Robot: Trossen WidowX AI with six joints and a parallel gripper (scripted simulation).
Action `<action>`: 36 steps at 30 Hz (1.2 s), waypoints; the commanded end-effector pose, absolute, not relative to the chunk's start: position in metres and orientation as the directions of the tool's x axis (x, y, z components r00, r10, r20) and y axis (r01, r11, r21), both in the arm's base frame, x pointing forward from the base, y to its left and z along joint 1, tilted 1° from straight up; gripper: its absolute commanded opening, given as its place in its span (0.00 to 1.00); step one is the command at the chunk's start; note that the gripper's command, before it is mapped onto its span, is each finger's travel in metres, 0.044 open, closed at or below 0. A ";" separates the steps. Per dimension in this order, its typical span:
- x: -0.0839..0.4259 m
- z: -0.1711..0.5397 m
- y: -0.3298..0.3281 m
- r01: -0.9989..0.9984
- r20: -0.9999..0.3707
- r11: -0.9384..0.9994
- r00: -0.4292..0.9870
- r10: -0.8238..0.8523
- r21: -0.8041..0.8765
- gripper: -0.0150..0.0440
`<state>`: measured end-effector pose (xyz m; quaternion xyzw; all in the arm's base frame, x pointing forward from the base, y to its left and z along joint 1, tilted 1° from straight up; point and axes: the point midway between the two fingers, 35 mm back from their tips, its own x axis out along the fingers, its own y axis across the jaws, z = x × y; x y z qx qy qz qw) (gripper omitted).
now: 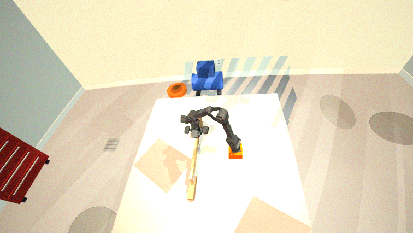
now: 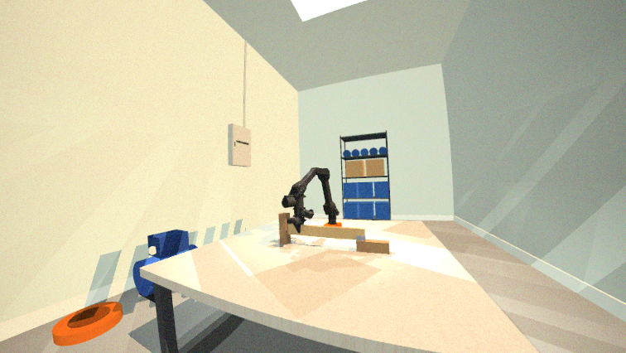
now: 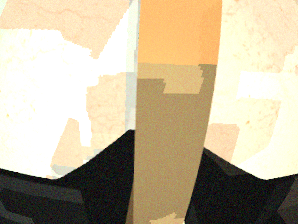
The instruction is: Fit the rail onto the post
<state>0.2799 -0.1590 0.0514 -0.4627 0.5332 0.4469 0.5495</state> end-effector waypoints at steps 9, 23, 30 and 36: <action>0.279 0.052 -0.161 -0.984 -0.999 0.173 0.032 -0.003 -0.032 0.30; 0.279 0.052 -0.161 -0.984 -0.999 0.173 0.032 -0.003 -0.032 0.92; 0.279 0.052 -0.161 -0.984 -0.999 0.173 0.032 -0.003 -0.032 1.00; 0.284 0.082 -0.131 -0.984 -0.999 0.173 0.035 -0.006 -0.036 1.00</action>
